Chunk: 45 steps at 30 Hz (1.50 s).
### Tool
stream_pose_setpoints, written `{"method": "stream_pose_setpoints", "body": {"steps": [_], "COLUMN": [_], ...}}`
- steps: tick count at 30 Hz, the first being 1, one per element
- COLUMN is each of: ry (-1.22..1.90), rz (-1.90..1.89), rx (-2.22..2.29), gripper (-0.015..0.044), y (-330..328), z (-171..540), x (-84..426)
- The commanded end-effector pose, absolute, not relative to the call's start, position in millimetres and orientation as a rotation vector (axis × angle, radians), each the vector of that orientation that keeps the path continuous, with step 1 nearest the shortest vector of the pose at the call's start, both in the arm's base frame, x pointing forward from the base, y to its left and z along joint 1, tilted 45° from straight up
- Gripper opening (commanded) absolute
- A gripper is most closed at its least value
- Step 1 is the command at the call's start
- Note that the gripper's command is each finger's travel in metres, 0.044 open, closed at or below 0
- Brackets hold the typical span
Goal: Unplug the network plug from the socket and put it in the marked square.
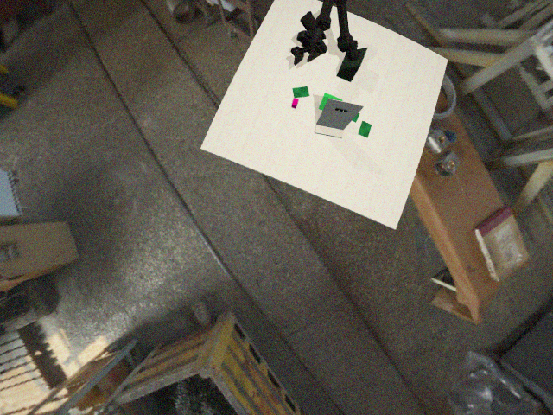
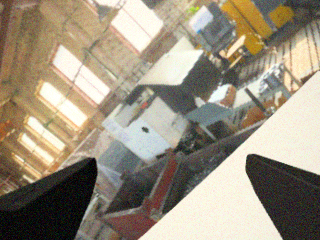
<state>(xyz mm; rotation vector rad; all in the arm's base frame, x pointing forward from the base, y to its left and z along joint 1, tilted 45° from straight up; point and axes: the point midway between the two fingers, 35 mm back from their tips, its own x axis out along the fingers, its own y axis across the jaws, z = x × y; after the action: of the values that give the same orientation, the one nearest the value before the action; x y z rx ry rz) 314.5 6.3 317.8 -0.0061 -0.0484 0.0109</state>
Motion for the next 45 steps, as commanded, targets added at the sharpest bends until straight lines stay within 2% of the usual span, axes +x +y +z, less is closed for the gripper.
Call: {"method": "stream_pose_setpoints", "body": {"steps": [1, 9, 10, 32, 45], "ry": [-0.046, 0.059, 0.075, 0.468, 0.481], "rz": [0.013, 0.103, 0.114, 0.241, 0.242], "rx": [-0.002, 0.188, 0.214, 0.741, 0.756], "gripper": [0.0374, 0.0164, 0.0156, 0.0156, 0.0156], "y": [7, 29, 32, 87, 90], "z": [317, 260, 253, 102, 99], "x": [315, 320, 319, 273, 280]}}
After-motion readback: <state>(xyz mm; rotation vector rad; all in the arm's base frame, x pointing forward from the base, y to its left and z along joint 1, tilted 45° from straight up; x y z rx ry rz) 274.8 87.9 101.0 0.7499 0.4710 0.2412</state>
